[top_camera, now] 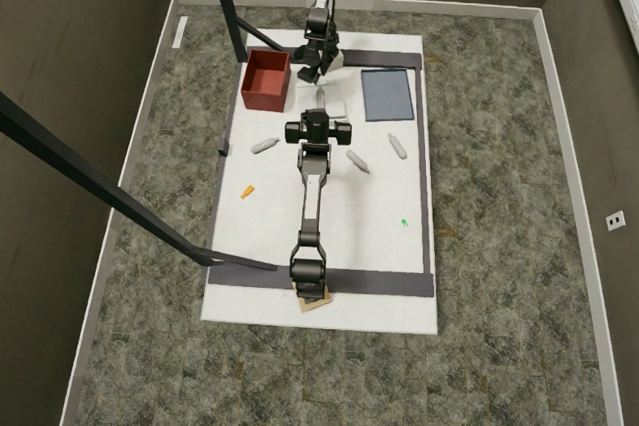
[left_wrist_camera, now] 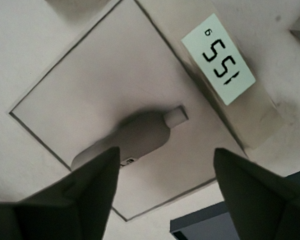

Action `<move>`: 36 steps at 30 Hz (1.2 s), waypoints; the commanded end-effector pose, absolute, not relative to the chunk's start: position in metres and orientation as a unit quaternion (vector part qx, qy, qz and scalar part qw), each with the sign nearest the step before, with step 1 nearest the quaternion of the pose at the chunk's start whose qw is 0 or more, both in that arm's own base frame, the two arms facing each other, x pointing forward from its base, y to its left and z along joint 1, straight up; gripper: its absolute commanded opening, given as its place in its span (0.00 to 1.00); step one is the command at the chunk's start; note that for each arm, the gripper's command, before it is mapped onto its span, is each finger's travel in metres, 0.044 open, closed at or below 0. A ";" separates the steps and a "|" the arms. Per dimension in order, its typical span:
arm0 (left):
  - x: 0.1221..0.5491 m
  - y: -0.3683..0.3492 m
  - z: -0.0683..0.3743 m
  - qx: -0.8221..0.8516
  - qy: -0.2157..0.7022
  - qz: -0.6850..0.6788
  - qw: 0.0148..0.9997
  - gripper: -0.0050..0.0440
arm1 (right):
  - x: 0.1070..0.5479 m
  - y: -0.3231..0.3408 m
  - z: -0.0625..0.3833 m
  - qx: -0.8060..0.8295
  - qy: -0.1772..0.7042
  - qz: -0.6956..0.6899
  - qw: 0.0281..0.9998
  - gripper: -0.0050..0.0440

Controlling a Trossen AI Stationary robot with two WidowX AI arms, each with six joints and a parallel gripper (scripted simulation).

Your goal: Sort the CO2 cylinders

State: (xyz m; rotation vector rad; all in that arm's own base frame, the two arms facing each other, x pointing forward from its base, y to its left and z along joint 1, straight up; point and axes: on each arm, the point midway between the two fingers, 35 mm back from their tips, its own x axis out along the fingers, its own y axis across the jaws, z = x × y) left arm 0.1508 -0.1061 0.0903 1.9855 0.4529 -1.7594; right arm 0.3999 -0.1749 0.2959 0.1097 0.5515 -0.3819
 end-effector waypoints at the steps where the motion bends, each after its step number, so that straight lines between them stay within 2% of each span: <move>1: 0.160 -0.111 0.094 0.728 0.113 -0.654 0.172 0.60 | 0.398 -0.175 0.308 0.051 0.257 -0.188 0.947 1.00; 17: 0.183 -0.117 0.079 0.718 -0.078 -0.688 -0.066 0.60 | 0.398 -0.175 0.308 0.051 0.257 -0.188 0.947 1.00; 23: 0.187 -0.117 0.076 0.707 -0.128 -0.686 -0.120 0.60 | 0.398 -0.175 0.308 0.051 0.257 -0.188 0.947 1.00; 36: 0.183 -0.115 0.064 0.693 -0.139 -0.693 -0.140 0.60 | 0.398 -0.175 0.308 0.051 0.257 -0.188 0.947 1.00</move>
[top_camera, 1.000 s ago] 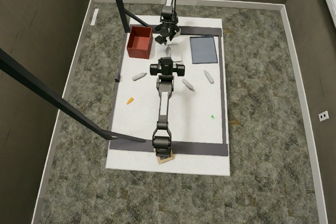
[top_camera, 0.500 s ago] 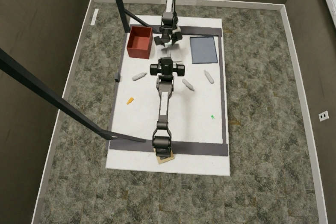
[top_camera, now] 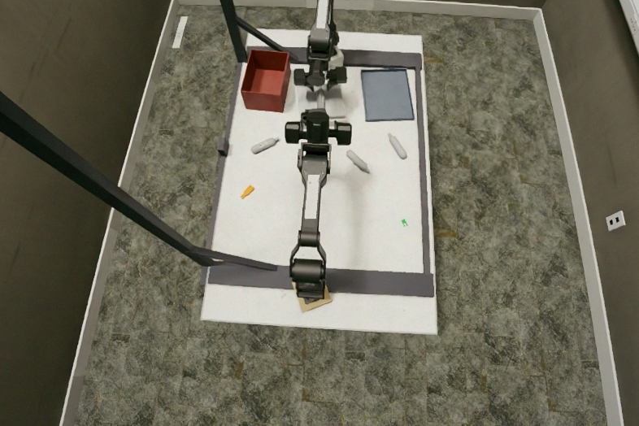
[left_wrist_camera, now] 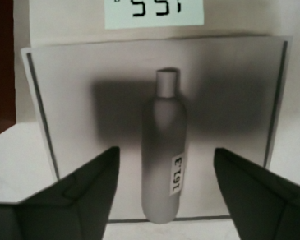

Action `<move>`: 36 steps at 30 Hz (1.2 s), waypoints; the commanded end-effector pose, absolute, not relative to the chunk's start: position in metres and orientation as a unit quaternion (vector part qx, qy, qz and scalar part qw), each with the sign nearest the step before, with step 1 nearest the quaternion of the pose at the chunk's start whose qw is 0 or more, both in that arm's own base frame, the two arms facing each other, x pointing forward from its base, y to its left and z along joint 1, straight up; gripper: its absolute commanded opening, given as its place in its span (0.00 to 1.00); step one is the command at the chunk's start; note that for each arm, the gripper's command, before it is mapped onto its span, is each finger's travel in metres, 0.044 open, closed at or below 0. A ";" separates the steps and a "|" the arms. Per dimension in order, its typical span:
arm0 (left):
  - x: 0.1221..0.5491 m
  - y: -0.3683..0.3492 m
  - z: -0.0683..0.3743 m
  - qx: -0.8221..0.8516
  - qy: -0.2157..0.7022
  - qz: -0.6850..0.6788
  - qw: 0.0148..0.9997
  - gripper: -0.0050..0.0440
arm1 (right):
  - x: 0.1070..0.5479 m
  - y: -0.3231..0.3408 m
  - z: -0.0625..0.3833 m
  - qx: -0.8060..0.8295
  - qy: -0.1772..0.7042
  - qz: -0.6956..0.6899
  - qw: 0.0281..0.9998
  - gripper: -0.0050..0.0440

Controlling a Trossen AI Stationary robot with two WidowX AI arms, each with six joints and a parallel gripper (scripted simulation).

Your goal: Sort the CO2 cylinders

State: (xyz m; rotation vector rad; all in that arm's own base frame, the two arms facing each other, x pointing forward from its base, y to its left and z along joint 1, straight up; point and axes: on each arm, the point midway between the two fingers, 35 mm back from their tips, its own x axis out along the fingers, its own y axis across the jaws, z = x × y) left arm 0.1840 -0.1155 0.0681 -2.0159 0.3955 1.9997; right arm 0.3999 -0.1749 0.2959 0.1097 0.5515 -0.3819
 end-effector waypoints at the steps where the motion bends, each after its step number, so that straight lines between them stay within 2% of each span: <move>1: 0.183 -0.115 0.063 -0.693 0.139 0.693 0.140 0.60 | 0.398 -0.175 0.308 0.051 0.257 -0.188 0.947 1.00; 23: 0.182 -0.115 0.034 -0.693 0.139 0.694 0.140 0.60 | 0.398 -0.175 0.308 0.051 0.257 -0.188 0.947 1.00; 36: 0.186 -0.117 0.037 -0.699 0.142 0.688 0.137 0.60 | 0.398 -0.175 0.308 0.051 0.257 -0.188 0.947 1.00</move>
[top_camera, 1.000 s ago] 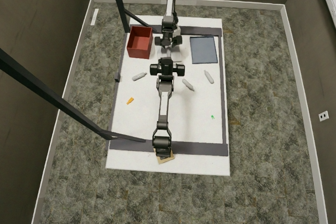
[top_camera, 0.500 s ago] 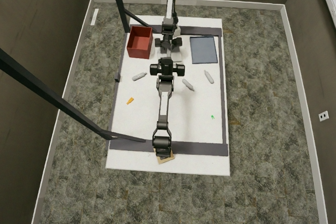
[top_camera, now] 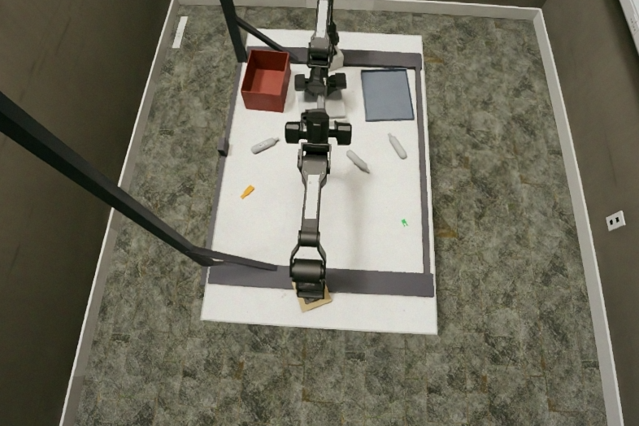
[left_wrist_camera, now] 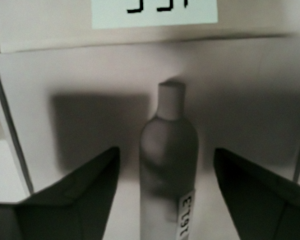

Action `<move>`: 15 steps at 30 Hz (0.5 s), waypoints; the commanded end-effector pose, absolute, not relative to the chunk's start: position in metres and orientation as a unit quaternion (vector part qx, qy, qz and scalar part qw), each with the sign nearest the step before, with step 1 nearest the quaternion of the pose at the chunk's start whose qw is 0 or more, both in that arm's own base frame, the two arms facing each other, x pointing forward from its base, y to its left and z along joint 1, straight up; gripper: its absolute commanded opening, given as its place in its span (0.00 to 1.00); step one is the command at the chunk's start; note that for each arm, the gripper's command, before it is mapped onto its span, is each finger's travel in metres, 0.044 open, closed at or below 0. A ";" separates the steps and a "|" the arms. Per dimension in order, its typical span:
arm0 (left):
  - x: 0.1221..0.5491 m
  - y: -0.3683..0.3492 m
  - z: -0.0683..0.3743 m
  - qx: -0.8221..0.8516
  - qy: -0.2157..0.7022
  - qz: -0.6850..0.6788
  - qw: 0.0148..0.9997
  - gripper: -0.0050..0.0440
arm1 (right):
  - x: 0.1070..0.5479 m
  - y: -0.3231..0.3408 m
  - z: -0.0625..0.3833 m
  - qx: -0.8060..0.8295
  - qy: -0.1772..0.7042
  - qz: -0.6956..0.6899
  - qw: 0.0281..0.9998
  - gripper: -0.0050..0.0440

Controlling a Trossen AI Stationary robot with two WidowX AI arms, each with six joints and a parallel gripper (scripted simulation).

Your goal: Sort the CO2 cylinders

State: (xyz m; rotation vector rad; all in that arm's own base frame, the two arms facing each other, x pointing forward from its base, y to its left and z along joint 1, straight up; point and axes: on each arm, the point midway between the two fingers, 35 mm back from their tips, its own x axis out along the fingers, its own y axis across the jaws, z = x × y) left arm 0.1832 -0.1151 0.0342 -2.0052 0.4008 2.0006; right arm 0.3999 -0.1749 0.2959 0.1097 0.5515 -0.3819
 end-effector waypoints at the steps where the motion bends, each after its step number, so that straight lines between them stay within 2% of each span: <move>1: 0.186 -0.117 0.037 -0.699 0.142 0.688 0.137 0.60 | 0.398 -0.175 0.308 0.051 0.257 -0.188 0.947 1.00; 4: 0.186 -0.117 0.037 -0.699 0.142 0.688 0.137 0.60 | 0.398 -0.175 0.308 0.051 0.257 -0.188 0.947 1.00; 6: 0.186 -0.117 0.037 -0.699 0.142 0.688 0.137 0.52 | 0.398 -0.175 0.308 0.051 0.257 -0.188 0.947 1.00; 7: 0.186 -0.117 0.037 -0.699 0.142 0.688 0.137 0.52 | 0.398 -0.175 0.308 0.051 0.257 -0.188 0.947 1.00; 8: 0.186 -0.117 0.037 -0.699 0.142 0.688 0.137 0.48 | 0.398 -0.175 0.308 0.051 0.257 -0.188 0.947 1.00; 10: 0.186 -0.117 0.037 -0.699 0.142 0.688 0.137 0.48 | 0.398 -0.175 0.308 0.051 0.257 -0.188 0.947 1.00; 11: 0.186 -0.117 0.037 -0.699 0.142 0.688 0.137 0.44 | 0.398 -0.175 0.308 0.051 0.257 -0.188 0.947 1.00; 15: 0.186 -0.117 0.037 -0.699 0.142 0.688 0.137 0.44 | 0.398 -0.175 0.308 0.051 0.257 -0.188 0.947 1.00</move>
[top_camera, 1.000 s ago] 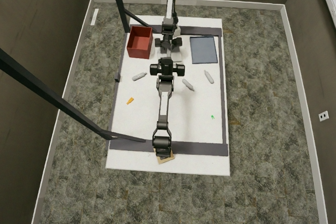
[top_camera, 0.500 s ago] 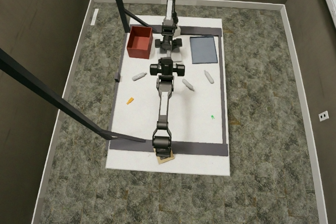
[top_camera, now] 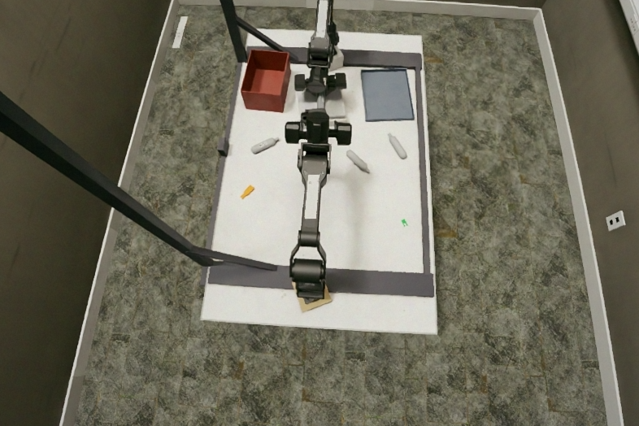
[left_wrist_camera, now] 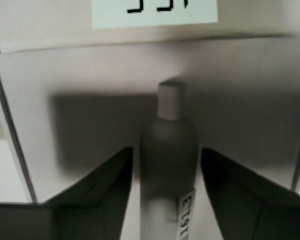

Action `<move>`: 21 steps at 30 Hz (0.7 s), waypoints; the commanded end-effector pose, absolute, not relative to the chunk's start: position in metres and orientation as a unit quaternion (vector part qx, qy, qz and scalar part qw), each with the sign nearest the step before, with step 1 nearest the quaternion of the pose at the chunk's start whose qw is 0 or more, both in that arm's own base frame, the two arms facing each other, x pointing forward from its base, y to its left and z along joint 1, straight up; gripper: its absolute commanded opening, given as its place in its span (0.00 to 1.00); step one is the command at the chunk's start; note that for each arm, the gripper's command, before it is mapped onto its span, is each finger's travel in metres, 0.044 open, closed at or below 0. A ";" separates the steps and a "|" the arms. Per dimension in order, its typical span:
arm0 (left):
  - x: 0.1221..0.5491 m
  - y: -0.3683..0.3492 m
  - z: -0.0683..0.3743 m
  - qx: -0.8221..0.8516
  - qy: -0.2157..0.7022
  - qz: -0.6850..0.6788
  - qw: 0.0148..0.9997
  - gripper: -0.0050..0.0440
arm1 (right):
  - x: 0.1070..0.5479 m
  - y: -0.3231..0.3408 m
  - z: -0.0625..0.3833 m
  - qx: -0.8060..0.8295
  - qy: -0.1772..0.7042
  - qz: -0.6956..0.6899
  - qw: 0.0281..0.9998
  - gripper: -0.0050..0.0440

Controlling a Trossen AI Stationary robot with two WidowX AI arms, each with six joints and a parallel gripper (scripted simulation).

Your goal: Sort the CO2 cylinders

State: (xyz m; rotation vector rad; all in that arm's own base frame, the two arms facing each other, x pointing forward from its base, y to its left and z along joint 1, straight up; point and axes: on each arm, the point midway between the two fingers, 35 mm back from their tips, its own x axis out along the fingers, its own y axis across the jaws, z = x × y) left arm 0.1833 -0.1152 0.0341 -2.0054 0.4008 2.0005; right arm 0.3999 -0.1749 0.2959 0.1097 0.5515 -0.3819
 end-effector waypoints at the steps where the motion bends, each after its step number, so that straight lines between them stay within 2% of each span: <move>1: 0.186 -0.117 0.037 -0.699 0.142 0.688 0.137 0.40 | 0.398 -0.175 0.308 0.051 0.257 -0.188 0.947 1.00; 3: 0.186 -0.117 0.037 -0.699 0.142 0.688 0.137 0.40 | 0.398 -0.175 0.308 0.051 0.257 -0.188 0.947 1.00; 4: 0.186 -0.117 0.037 -0.699 0.142 0.688 0.137 0.36 | 0.398 -0.175 0.308 0.051 0.257 -0.188 0.947 1.00; 11: 0.186 -0.117 0.037 -0.699 0.142 0.688 0.137 0.29 | 0.398 -0.175 0.308 0.051 0.257 -0.188 0.947 1.00; 15: 0.188 -0.119 0.050 -0.704 0.144 0.682 0.136 0.10 | 0.398 -0.175 0.308 0.051 0.257 -0.188 0.947 1.00; 18: 0.188 -0.119 0.054 -0.704 0.144 0.682 0.136 0.10 | 0.398 -0.175 0.308 0.051 0.257 -0.188 0.947 1.00; 21: 0.188 -0.118 0.080 -0.705 0.144 0.682 0.136 0.10 | 0.398 -0.175 0.308 0.051 0.257 -0.188 0.947 1.00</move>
